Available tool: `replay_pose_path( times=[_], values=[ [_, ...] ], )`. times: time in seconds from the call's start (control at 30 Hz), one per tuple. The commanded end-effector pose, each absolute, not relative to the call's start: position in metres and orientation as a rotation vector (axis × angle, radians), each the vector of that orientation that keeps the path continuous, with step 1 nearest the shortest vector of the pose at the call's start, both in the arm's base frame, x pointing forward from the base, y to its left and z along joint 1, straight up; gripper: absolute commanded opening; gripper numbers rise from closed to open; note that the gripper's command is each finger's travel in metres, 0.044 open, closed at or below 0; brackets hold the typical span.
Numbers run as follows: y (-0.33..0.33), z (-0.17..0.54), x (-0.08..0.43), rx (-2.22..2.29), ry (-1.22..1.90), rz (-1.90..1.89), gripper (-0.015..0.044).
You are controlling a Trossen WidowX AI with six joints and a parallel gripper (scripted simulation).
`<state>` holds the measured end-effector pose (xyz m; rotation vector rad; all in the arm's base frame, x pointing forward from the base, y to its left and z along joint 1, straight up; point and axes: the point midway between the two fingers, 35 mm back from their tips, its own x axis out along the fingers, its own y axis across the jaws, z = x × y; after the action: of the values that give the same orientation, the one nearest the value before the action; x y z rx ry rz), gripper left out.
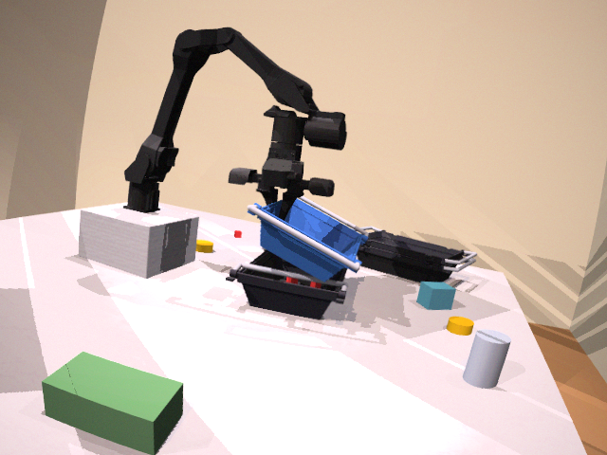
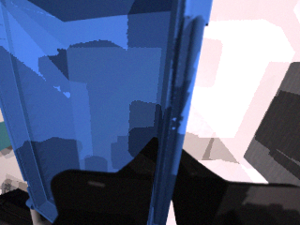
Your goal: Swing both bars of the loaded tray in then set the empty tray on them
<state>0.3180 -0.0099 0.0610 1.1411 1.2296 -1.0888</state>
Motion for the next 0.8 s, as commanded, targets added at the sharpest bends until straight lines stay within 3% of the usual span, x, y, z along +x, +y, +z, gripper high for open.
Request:
replay_pose_path(
  times=[0.0,0.77],
  values=[
    [-0.0111,0.0535,0.3116,1.127,1.242,-1.099,0.0],
    [-0.0112,0.0517,0.3107,1.127,1.242,-1.099,0.0]
  ],
)
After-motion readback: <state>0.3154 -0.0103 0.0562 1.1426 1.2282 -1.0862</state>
